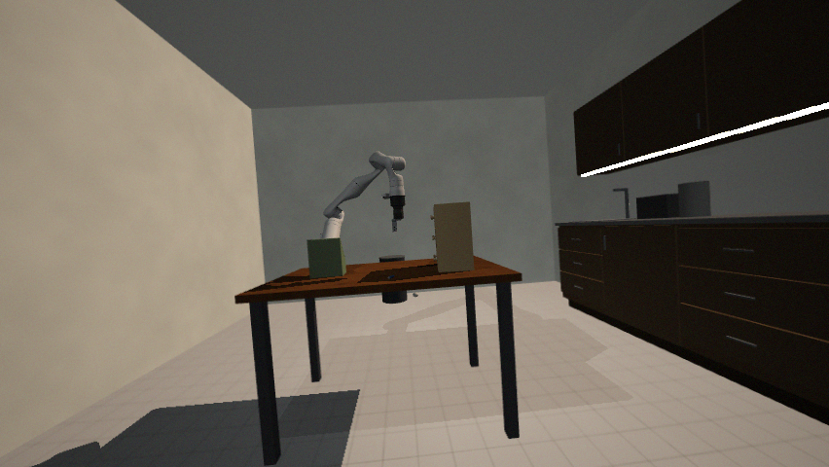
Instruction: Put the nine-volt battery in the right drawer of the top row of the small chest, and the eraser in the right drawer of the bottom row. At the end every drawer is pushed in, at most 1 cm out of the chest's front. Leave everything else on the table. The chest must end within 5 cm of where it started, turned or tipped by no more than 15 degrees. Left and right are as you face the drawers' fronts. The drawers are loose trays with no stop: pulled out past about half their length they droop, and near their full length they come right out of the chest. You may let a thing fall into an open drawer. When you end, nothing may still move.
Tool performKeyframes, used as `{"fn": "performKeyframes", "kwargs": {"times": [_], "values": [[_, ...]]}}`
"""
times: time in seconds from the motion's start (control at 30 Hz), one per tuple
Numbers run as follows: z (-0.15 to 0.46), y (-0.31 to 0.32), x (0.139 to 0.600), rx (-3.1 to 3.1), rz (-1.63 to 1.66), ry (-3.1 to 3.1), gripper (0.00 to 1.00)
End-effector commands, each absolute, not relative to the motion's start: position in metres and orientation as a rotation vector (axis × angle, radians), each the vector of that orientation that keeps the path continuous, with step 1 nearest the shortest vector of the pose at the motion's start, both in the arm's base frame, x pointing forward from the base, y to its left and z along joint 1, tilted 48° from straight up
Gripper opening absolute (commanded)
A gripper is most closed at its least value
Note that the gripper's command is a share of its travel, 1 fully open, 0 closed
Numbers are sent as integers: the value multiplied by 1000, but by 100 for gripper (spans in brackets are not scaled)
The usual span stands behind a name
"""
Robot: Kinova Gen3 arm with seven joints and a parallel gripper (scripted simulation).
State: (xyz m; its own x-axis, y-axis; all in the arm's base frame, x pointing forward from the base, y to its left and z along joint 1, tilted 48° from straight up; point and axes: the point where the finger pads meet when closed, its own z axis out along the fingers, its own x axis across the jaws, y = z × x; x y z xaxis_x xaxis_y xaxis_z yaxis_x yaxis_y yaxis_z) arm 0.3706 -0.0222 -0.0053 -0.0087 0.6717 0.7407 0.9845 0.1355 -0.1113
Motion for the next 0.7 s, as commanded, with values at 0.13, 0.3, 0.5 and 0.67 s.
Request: {"fn": "performKeyframes", "kwargs": {"times": [0.13, 0.3, 0.5, 0.67], "values": [[-5, -23, 371, -1605, -598, -1749, 0], [-5, -23, 371, -1605, -598, -1749, 0], [-5, -23, 371, -1605, -598, -1749, 100], [-5, -23, 371, -1605, -598, -1749, 100]]}}
